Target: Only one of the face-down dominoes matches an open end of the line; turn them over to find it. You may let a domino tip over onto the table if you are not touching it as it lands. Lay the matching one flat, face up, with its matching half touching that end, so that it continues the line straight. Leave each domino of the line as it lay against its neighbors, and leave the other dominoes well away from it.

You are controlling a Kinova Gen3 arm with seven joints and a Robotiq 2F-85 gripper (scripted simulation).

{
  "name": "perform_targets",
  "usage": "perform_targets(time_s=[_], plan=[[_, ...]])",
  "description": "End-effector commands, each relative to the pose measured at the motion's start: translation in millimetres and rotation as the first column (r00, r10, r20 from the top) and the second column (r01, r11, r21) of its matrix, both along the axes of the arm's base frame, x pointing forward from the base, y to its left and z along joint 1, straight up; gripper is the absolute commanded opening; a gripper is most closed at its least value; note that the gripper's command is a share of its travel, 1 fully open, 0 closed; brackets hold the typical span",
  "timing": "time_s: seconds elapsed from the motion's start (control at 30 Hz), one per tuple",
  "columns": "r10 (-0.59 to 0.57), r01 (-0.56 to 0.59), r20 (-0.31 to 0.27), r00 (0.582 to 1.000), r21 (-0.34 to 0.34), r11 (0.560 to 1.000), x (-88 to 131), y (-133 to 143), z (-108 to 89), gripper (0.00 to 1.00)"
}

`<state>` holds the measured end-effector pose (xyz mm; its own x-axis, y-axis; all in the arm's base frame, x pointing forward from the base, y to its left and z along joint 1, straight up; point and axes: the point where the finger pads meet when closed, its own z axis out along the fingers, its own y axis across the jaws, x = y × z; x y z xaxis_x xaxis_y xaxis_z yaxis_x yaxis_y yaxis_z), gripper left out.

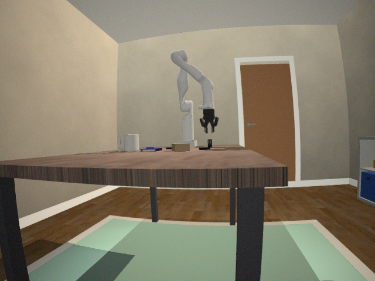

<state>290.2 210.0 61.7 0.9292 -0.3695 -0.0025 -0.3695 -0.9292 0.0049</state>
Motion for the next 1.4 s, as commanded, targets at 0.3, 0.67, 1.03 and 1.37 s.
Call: perform_targets(time_s=[0.3,0.67,1.03,1.37], plan=[[-0.042,0.042,0.005,0.999,0.005,0.999,0.7,-0.1,0.3,0.48],[-0.042,0.042,0.005,0.999,0.005,0.999,0.7,-0.1,0.3,0.48],[-0.042,0.042,0.005,0.999,0.005,0.999,0.7,-0.1,0.3,0.48],[-0.042,0.042,0.005,0.999,0.005,0.999,0.7,-0.1,0.3,0.48]])
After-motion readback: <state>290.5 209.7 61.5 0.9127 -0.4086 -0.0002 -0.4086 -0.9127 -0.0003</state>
